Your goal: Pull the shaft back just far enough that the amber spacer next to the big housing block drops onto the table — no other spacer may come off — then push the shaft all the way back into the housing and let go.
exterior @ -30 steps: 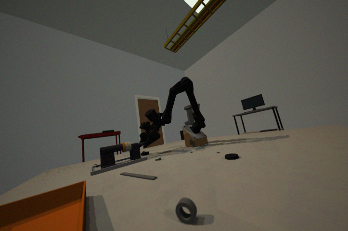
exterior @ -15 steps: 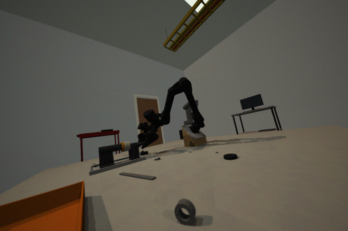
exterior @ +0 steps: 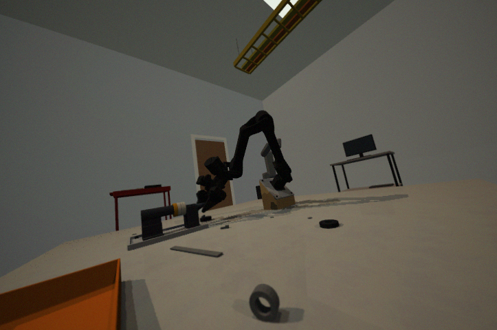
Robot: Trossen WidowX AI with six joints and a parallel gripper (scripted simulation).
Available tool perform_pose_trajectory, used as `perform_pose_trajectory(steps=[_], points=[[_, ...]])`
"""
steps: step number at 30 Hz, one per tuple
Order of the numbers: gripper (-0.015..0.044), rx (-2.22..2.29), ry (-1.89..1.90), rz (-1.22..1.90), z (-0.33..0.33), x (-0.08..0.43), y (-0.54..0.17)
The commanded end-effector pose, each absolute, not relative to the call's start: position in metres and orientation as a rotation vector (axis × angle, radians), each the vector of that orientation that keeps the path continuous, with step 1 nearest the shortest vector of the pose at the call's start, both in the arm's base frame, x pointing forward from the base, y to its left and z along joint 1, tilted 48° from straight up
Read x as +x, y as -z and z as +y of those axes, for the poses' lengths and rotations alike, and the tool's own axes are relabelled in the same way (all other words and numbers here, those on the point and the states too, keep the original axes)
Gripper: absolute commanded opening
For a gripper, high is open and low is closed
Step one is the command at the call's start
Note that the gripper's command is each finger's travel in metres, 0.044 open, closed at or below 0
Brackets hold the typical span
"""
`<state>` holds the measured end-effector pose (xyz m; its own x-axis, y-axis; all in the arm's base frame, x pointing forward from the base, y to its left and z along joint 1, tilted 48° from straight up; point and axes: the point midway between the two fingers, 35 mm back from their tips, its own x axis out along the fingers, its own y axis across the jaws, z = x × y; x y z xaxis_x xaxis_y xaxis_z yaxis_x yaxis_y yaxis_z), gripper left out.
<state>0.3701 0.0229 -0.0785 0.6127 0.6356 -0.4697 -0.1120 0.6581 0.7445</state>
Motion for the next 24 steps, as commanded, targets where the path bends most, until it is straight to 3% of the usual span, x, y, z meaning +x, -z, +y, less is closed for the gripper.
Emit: perform_pose_trajectory(steps=[1,6,21,24], points=[[0.0440,0.735,-0.475,0.799,0.0222,0.3714,0.0783],[0.0440,0.735,-0.475,0.799,0.0211,0.3729,0.0787],[0.0046,0.736,-0.479,0.802,0.0226,0.3706,0.0788],[0.0026,0.736,-0.479,0.802,0.0226,0.3706,0.0788]])
